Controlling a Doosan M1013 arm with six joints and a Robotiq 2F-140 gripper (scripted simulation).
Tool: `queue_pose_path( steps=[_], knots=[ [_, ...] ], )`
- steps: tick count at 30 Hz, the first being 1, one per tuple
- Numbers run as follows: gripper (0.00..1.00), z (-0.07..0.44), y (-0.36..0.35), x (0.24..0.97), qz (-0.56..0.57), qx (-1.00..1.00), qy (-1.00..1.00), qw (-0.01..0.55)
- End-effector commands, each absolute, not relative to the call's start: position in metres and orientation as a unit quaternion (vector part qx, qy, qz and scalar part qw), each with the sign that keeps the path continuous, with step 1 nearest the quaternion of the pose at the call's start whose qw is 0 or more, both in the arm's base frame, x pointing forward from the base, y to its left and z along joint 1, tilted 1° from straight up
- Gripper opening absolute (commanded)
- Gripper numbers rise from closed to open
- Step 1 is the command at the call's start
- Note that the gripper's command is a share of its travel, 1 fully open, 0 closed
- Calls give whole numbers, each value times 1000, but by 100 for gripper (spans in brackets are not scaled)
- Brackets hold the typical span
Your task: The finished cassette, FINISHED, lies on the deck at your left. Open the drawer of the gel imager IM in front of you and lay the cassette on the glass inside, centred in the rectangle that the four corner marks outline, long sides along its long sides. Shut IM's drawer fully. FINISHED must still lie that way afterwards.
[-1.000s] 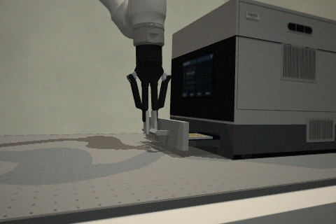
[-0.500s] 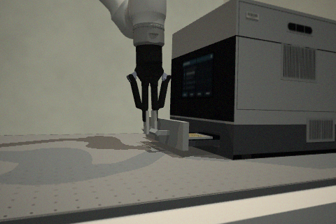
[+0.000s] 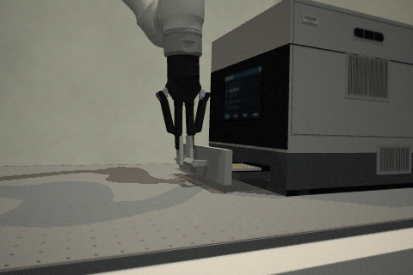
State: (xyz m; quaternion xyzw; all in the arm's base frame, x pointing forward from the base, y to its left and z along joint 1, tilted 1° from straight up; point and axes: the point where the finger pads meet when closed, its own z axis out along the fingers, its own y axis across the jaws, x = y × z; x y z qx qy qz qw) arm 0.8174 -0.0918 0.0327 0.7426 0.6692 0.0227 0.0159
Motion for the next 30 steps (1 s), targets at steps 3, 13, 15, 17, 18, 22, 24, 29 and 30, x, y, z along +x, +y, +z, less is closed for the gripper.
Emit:
queue_pose_path(
  steps=[3,13,15,17,18,22,24,29,30],
  knots=[
    [10,28,-92,817,20,742,670,13],
    [10,28,-93,830,27,742,669,21],
    [10,28,-93,833,27,742,669,21],
    [10,28,-94,835,27,742,669,21],
    [10,28,-94,837,27,742,669,21],
    [10,28,-94,839,27,742,669,21],
    [10,28,-94,842,27,742,669,21],
    [10,28,-95,849,27,742,669,21],
    [10,28,-95,850,27,742,669,21]
  ],
)
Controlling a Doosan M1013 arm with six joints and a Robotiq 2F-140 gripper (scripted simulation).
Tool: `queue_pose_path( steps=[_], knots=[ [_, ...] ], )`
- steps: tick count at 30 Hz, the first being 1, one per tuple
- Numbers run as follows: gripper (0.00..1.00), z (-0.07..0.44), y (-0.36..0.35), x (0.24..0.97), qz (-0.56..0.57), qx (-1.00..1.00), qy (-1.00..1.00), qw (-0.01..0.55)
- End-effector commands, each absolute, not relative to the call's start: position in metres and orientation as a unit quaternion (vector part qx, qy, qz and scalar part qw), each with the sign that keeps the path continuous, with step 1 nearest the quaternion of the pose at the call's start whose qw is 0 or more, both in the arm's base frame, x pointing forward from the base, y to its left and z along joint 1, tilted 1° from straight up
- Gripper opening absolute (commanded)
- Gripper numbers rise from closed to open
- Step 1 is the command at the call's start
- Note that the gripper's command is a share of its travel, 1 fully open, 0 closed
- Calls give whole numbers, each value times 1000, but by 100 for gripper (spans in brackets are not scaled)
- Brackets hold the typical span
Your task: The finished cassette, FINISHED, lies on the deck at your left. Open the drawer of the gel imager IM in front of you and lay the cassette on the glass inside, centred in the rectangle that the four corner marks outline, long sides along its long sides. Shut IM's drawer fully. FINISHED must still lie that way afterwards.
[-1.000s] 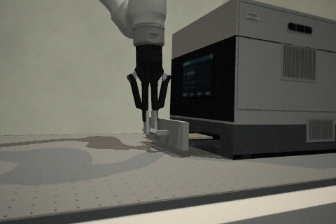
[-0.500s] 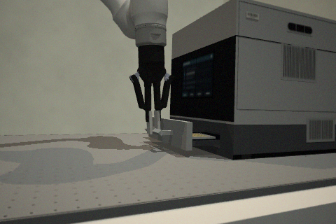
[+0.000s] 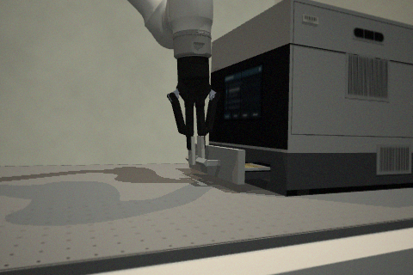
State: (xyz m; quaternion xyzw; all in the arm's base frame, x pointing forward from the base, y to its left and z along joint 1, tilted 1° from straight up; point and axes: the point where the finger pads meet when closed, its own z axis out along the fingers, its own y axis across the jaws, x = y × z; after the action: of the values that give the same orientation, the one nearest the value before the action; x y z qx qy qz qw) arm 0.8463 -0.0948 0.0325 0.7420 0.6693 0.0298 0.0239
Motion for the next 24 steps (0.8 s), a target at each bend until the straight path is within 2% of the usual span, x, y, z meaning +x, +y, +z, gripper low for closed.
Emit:
queue_pose_path(
  steps=[1,24],
  knots=[
    [10,28,-95,851,27,742,669,21],
    [10,28,-96,863,27,742,669,21]
  ],
)
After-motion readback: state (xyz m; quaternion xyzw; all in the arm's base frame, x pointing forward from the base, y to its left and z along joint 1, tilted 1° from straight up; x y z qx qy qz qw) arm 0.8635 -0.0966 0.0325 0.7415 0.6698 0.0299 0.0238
